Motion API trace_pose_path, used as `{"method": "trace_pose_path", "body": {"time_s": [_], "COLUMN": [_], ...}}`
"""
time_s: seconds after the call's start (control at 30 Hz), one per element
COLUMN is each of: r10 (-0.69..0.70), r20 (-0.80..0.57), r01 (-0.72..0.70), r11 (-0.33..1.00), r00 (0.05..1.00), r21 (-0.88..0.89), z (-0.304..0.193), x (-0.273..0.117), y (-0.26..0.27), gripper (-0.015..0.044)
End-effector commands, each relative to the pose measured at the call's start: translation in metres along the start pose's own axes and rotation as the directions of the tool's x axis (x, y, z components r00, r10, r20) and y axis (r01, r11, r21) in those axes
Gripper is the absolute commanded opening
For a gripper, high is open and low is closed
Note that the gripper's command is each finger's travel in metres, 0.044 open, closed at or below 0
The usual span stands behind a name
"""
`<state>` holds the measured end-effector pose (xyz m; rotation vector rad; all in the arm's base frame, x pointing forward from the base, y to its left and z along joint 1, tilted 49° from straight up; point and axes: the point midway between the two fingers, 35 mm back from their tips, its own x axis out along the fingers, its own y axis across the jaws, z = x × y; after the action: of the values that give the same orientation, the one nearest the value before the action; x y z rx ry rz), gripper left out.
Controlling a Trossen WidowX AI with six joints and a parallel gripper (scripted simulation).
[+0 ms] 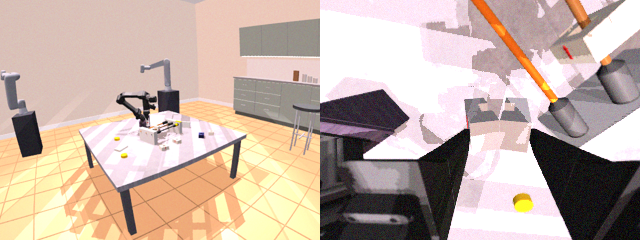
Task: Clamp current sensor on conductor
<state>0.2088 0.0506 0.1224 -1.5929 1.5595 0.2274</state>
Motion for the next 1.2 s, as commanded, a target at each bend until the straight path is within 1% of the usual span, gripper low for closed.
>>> {"method": "trace_pose_path", "body": {"time_s": [0.0,0.27,0.53,0.87,1.17], "r10": [-0.017,-0.034,-0.05,-0.07,-0.088], "r20": [0.015,0.03,0.045,0.064,0.081], "r01": [0.015,0.019,0.01,-0.019,-0.06], "r11": [0.992,0.919,0.774,0.51,0.219], "r00": [1.0,0.999,0.998,0.996,0.993], "r21": [0.124,0.394,0.633,0.86,0.974], "z": [0.0,0.0,0.0,0.001,0.002], "x": [-0.003,-0.005,-0.008,-0.011,-0.014], "y": [-0.001,-0.001,-0.002,-0.002,-0.002], "gripper": [0.0,0.0,0.0,0.0,0.0]}}
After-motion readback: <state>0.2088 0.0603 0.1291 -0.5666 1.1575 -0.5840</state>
